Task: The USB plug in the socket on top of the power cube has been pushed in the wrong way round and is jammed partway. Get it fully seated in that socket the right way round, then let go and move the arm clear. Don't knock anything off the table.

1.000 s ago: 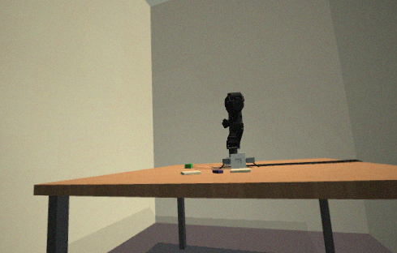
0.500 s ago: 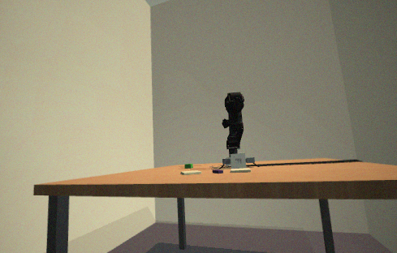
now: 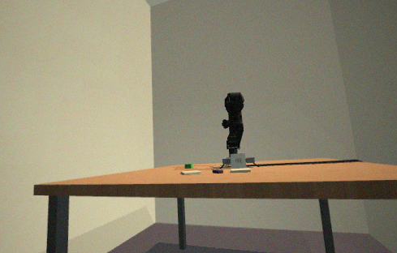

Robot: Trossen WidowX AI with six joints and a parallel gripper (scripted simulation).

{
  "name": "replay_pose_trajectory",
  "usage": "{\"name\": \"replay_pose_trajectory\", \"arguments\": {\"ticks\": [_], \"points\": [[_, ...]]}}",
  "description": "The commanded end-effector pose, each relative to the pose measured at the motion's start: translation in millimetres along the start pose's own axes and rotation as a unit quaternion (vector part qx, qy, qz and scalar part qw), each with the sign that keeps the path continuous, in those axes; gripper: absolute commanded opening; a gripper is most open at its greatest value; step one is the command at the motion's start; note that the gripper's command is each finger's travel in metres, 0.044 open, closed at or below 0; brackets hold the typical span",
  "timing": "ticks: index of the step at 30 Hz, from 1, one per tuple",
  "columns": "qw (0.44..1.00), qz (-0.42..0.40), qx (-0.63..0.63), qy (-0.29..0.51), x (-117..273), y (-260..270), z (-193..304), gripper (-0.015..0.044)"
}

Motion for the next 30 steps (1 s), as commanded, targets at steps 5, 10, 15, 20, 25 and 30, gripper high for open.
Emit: {"name": "replay_pose_trajectory", "arguments": {"ticks": [5,10,15,20,25,30], "points": [[1.0,0.0,0.001,0.006,-1.1,0.1,0.7,0.0],[1.0,-0.001,0.001,0.007,-1.7,0.2,0.8,0.0],[1.0,-0.001,0.001,0.009,-2.3,0.2,0.9,0.0],[1.0,-0.001,0.001,0.011,-2.9,0.2,1.0,0.0],[1.0,-0.001,0.001,0.013,-3.5,0.2,1.1,0.0],[1.0,-0.001,0.001,0.015,-4.1,0.3,1.2,0.0]]}}
Point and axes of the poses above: the point midway between the two fingers, 35 mm back from their tips, its own x axis back along the fingers, its own y axis across the jaws, z = x × y, the point moved 4 cm from there along x, back along the fingers
